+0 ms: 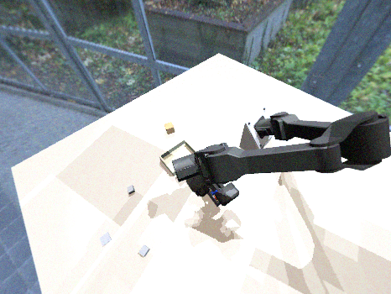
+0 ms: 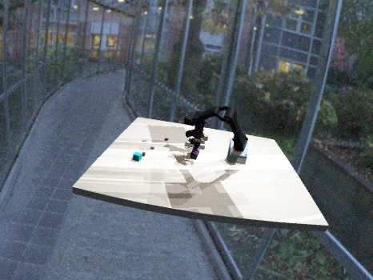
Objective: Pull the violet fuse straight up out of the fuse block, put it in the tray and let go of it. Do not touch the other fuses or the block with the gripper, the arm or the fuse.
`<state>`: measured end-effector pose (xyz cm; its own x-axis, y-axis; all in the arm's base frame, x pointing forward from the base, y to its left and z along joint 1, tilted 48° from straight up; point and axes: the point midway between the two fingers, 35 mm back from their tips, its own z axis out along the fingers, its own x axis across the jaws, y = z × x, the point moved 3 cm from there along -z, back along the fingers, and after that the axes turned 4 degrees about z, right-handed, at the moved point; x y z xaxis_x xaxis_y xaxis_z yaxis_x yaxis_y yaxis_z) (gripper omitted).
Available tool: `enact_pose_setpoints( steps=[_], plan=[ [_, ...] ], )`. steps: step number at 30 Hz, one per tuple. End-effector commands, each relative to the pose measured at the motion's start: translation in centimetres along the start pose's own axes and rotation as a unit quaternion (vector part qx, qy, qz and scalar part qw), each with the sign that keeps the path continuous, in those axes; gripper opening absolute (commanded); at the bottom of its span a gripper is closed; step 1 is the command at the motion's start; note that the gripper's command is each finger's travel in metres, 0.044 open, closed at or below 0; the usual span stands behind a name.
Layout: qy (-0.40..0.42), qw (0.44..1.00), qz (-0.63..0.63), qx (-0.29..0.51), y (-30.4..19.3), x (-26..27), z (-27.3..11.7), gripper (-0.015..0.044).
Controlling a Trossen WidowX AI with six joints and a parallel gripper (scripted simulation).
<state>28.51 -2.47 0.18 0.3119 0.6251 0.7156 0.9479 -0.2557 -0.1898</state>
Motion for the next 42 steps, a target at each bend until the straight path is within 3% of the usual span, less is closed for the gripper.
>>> enact_pose_setpoints(
  steps=[1, 42],
  plan=[
    [0.000, 1.000, -0.002, -0.003, 0.1, 0.0, -0.4, 0.0000],
    [0.000, 1.000, 0.000, -0.003, 0.1, 0.0, -2.5, 0.0000]
  ],
)
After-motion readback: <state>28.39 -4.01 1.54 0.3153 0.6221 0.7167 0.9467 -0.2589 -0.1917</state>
